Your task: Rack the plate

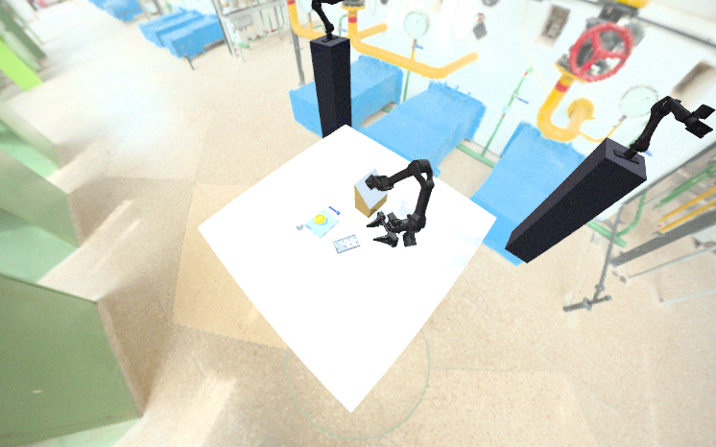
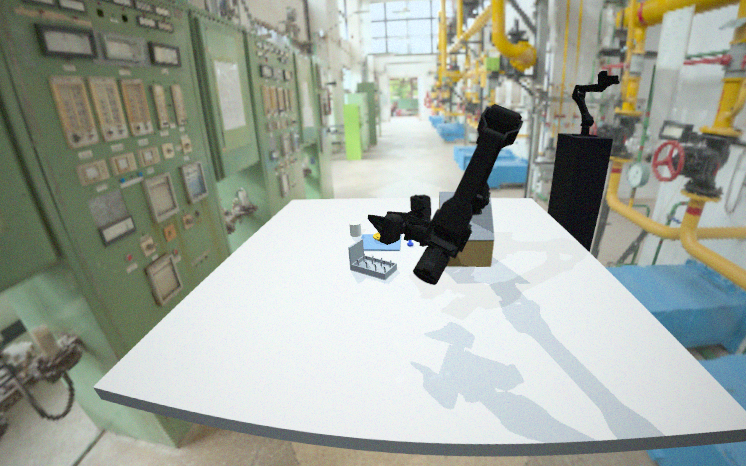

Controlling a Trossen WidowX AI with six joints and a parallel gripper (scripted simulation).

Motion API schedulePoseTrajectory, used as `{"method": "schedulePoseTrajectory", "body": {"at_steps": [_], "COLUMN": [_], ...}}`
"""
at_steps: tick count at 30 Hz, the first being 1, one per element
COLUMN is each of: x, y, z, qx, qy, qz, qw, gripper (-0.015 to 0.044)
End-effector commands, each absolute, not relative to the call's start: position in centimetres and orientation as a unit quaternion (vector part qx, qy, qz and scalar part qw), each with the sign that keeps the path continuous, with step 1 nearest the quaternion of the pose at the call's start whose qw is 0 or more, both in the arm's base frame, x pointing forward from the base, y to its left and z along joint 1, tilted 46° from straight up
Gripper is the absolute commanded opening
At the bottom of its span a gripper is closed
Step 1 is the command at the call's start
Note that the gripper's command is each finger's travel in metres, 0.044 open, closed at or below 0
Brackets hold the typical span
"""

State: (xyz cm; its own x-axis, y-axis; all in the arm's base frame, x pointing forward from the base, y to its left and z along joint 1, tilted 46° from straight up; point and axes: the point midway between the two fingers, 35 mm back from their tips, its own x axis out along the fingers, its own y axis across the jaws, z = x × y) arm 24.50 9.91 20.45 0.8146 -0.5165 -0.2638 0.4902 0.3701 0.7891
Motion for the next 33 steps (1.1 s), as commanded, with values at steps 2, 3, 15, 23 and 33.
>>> {"method": "schedulePoseTrajectory", "body": {"at_steps": [2,3,15,23,33], "x": [24.6,24.6,26.5,27.6,28.5], "y": [9.9,9.8,7.8,6.2,3.8], "z": [20.4,20.3,17.4,15.0,11.7], "qx": [0.469,0.466,0.387,0.313,0.219], "qy": [-0.012,-0.009,0.078,0.163,0.296], "qz": [-0.307,-0.310,-0.388,-0.434,-0.469], "qw": [0.828,0.828,0.833,0.829,0.803], "gripper": [0.0400,0.0400,0.0400,0.0400,0.0400]}}
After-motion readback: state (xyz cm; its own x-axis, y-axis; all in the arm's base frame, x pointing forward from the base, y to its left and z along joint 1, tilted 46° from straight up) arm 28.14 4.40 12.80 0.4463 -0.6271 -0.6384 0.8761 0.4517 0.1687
